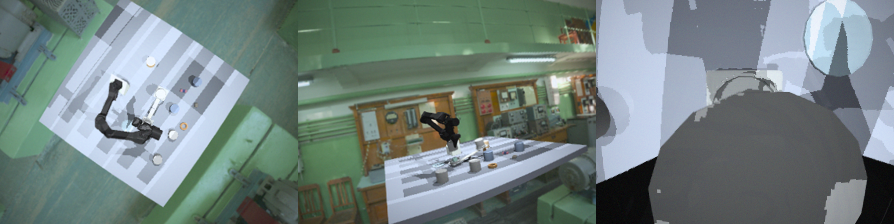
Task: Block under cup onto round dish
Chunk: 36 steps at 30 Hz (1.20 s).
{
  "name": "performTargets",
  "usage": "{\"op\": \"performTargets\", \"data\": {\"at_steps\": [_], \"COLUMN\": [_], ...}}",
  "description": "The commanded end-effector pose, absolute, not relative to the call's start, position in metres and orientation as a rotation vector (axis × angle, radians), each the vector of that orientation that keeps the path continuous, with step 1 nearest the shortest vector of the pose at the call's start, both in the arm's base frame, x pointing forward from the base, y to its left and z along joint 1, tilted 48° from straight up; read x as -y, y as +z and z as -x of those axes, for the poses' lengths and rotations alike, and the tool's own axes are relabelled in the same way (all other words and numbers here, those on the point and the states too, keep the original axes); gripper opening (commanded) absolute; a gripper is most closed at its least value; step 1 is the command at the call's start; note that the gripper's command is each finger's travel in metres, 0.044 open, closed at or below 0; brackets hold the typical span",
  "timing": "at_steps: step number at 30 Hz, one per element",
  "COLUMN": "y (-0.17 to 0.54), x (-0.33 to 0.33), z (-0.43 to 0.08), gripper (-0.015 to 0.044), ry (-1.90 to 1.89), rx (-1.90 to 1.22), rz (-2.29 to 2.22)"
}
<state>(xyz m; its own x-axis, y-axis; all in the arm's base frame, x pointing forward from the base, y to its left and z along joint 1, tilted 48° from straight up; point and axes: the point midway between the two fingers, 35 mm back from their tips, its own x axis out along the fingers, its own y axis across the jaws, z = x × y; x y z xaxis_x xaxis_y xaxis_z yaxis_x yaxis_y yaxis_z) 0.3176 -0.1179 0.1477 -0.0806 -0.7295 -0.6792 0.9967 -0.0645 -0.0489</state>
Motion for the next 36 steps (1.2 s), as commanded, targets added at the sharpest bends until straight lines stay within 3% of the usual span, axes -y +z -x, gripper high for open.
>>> {"op": "performTargets", "data": {"at_steps": [1, 13, 36], "y": [0.148, 0.149, 0.194], "x": [0.118, 0.122, 0.211], "z": [-0.318, -0.315, -0.172], "gripper": [0.0, 0.0, 0.0], "ry": [-1.567, -1.568, -1.555], "rx": [-0.61, -0.614, -0.653], "rz": [-0.574, -0.579, -0.653]}}
